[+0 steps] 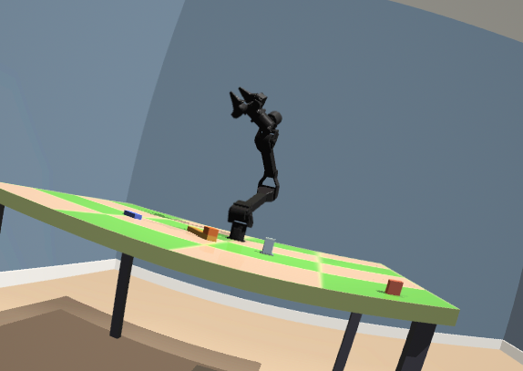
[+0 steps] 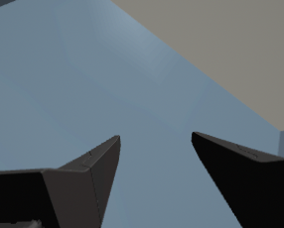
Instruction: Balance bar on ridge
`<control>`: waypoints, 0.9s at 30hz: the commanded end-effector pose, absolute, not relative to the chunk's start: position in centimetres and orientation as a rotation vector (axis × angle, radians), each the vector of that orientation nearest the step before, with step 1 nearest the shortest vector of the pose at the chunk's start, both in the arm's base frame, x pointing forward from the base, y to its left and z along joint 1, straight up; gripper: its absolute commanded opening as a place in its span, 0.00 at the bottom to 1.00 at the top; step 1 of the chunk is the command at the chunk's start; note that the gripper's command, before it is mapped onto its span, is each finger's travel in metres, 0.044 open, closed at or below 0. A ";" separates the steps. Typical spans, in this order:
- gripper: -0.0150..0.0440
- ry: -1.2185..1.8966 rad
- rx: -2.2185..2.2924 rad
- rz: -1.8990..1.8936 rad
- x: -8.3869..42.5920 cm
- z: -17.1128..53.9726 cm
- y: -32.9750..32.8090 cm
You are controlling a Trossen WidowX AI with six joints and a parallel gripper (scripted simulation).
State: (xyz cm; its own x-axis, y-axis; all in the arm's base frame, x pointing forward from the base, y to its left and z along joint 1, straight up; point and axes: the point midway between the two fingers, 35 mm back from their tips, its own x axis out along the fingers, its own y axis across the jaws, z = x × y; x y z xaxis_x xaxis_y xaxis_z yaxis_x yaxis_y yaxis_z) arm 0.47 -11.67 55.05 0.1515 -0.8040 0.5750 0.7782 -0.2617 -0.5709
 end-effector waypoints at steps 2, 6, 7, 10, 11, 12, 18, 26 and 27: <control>0.79 -0.008 -1.009 -1.421 3.3 54.7 -12.0; 0.79 -0.028 -0.966 -1.358 5.6 54.2 -12.4; 0.79 -0.032 -0.954 -1.342 6.1 54.0 -12.5; 0.79 -0.042 -0.915 -1.295 7.7 53.5 -12.8; 0.79 -0.047 -0.901 -1.278 8.2 53.3 -12.9; 0.79 -0.051 -0.887 -1.262 8.7 53.2 -13.0; 0.79 -0.068 -0.793 -1.165 11.6 52.1 -13.4; 0.79 -0.070 -0.646 -1.043 15.3 50.2 -13.8; 0.79 -0.069 -0.626 -1.029 15.7 49.9 -13.9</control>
State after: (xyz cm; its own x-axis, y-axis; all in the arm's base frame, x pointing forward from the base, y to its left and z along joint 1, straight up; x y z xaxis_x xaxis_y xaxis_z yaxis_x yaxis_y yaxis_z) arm 14.39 -13.76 50.63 0.4953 -0.7854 0.3713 0.8264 0.2942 -0.4802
